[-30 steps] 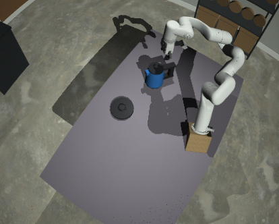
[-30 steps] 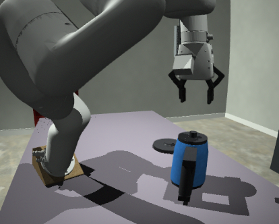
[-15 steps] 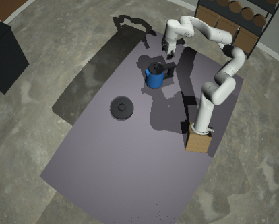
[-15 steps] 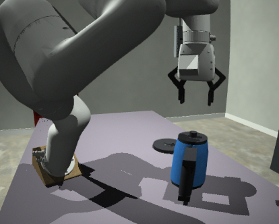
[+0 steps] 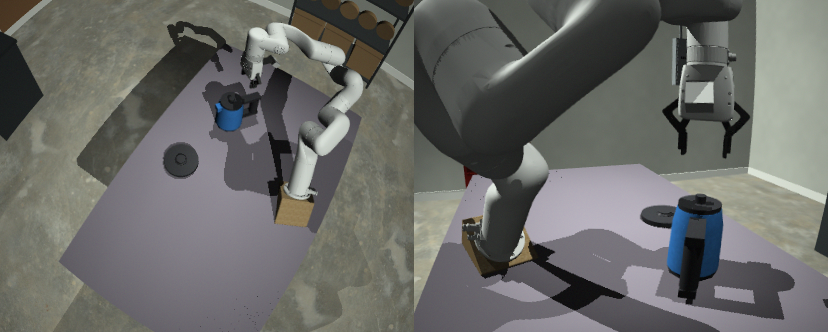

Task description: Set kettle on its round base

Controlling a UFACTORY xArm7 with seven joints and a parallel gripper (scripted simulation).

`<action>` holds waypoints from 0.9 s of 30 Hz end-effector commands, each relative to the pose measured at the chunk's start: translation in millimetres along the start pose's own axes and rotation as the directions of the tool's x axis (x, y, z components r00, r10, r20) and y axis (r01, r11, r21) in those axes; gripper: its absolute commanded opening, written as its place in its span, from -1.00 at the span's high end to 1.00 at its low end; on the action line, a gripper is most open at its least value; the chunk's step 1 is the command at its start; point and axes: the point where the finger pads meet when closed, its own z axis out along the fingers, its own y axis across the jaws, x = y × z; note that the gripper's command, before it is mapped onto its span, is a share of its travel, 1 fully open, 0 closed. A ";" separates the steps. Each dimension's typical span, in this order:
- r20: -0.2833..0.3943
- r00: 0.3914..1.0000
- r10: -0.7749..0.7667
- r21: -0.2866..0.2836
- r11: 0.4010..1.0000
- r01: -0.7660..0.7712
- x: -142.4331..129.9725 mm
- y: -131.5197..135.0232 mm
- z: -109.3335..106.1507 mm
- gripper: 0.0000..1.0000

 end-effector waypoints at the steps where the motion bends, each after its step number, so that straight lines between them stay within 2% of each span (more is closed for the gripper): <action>1: 0.002 1.000 -0.011 -0.001 1.000 0.011 0.7 -0.2 -1.1 -0.63; 27: 0.001 1.000 -0.030 -0.007 1.000 0.030 2.6 -0.1 -0.8 -0.63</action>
